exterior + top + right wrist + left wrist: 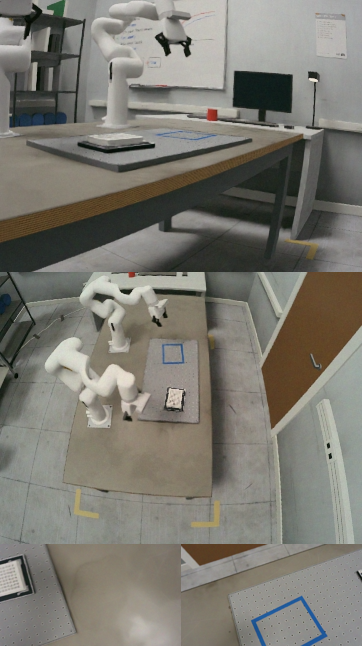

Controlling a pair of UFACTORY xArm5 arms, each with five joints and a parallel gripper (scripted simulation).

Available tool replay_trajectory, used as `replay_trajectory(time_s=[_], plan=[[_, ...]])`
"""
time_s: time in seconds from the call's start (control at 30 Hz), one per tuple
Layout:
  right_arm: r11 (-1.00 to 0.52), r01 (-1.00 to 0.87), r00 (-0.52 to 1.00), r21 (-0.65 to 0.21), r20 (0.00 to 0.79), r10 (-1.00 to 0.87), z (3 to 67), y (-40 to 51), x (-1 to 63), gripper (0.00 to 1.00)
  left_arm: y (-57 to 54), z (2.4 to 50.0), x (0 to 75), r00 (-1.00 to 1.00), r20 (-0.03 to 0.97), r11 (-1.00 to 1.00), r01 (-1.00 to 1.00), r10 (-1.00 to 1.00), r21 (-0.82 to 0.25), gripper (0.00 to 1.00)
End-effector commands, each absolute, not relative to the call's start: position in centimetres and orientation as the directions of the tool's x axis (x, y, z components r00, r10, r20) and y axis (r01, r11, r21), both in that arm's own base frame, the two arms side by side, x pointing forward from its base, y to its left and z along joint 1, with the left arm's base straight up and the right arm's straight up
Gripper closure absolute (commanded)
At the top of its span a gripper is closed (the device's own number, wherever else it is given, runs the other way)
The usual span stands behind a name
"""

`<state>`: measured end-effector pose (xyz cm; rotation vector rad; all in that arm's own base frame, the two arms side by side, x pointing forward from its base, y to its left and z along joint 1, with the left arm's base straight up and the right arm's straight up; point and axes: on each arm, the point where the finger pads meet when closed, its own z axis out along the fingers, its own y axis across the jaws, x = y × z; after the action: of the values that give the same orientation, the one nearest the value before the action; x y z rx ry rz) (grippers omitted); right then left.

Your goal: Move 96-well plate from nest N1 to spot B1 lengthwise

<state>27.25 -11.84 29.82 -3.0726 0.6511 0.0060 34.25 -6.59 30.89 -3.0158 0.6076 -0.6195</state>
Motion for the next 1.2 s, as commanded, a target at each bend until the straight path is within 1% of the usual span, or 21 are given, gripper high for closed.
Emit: replay_trajectory(time_s=[0.0,0.4,0.87,1.17], plan=[[-0.882,-0.471,0.882,0.000,0.000,-0.471,30.0,-14.1,26.4,0.00,-6.6,31.1,34.3,0.846,0.382,-0.925,-0.371,-0.373,-0.080,0.00],[-0.770,-0.638,0.770,0.000,0.000,-0.638,30.0,-19.1,23.1,0.00,-6.6,31.1,34.3,0.846,0.382,-0.925,-0.371,-0.373,-0.080,0.00],[-0.669,-0.743,0.669,0.000,0.000,-0.743,30.0,-22.3,20.1,0.00,-6.6,31.1,34.3,0.846,0.382,-0.925,-0.371,-0.373,-0.080,0.00],[-0.629,-0.778,0.629,0.000,0.000,-0.778,30.0,-23.3,18.8,0.00,-6.6,31.1,34.3,0.846,0.382,-0.925,-0.371,-0.373,-0.080,0.00]])
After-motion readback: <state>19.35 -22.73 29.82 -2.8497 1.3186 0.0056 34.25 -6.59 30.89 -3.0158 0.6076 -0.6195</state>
